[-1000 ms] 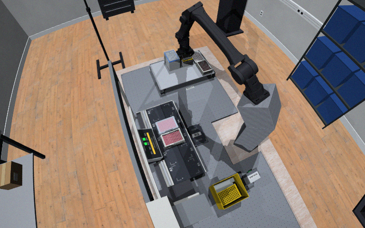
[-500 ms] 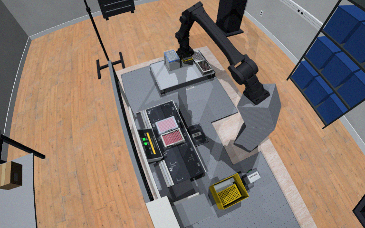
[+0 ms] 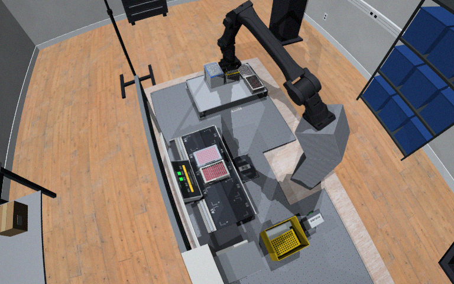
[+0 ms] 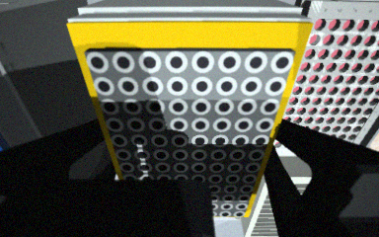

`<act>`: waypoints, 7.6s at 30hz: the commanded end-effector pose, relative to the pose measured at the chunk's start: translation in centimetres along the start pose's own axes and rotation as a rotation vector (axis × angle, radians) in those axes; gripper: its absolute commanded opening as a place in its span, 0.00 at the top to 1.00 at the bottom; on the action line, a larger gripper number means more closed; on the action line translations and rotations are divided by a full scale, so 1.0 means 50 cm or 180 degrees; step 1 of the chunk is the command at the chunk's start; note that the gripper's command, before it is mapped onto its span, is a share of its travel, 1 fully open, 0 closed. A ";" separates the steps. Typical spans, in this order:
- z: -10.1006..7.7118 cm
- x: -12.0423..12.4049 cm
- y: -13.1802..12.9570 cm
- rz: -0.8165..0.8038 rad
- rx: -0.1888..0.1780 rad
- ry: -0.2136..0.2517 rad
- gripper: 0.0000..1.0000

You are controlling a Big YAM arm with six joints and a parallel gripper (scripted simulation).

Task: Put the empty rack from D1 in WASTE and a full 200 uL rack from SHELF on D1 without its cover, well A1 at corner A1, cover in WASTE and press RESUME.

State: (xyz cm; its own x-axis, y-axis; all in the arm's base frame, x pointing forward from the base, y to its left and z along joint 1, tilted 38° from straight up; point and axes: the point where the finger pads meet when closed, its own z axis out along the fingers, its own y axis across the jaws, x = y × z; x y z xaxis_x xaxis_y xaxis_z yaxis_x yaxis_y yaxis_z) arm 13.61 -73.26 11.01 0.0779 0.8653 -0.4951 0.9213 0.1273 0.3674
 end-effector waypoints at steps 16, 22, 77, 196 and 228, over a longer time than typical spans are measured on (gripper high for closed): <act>-0.115 -0.036 -0.012 -0.0013 0.0015 -0.0131 1.00; -0.135 -0.035 -0.012 -0.0013 0.0015 -0.0131 1.00; -0.303 -0.037 -0.007 -0.0028 0.0016 -0.0160 1.00; -0.454 0.069 0.027 -0.0050 -0.0020 -0.0144 1.00; -0.439 0.352 0.023 -0.0038 -0.0018 -0.0121 1.00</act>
State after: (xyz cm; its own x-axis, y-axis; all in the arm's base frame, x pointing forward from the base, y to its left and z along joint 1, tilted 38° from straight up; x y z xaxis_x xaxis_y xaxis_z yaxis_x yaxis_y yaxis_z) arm 7.12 -47.46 18.30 0.0741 0.8740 -0.4803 0.9213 0.1244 0.3683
